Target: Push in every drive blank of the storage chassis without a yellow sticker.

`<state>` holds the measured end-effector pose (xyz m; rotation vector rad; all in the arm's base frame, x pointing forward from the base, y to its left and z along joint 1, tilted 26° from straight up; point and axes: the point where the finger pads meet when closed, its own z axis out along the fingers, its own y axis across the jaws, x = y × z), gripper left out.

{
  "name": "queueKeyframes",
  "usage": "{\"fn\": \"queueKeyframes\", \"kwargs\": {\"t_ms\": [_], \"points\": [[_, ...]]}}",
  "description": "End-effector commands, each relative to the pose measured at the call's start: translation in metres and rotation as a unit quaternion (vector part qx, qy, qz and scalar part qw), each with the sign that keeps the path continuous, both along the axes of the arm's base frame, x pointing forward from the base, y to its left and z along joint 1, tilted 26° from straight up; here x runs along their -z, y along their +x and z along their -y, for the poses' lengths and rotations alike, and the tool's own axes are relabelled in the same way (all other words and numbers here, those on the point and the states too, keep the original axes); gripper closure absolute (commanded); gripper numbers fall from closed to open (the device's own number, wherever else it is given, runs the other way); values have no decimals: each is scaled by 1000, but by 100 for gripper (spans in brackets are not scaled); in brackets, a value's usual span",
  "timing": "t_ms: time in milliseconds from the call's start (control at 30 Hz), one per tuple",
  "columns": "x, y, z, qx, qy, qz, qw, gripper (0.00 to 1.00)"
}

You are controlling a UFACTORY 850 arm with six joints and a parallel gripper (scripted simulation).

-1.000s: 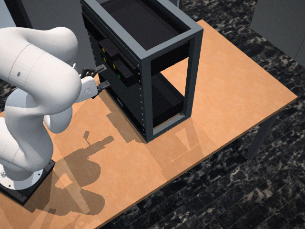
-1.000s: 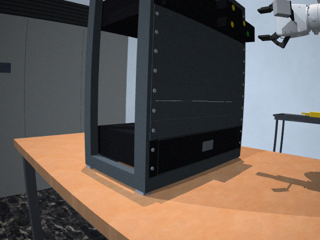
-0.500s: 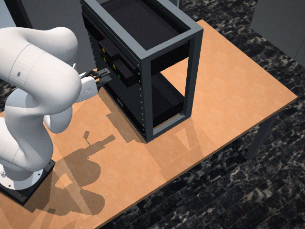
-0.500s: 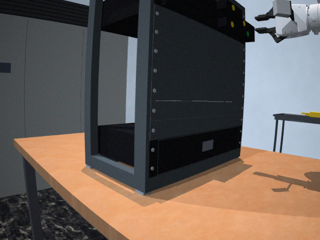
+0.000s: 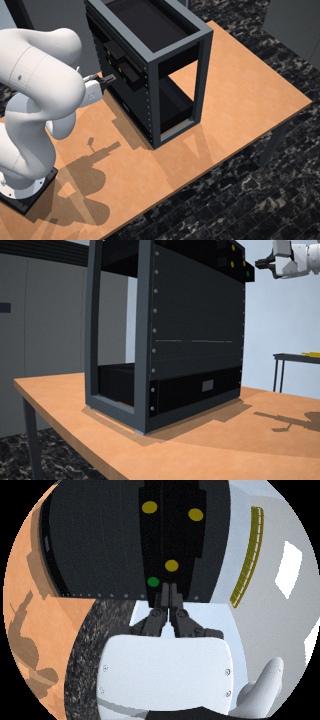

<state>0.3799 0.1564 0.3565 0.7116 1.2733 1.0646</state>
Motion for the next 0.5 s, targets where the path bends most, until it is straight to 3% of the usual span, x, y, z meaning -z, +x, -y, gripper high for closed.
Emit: {"fn": "queueKeyframes", "kwargs": {"t_ms": [0,467], "points": [[0,0,0,0,0,1,1000,100],[4,-3,6,0,0,1,1000,100]]}}
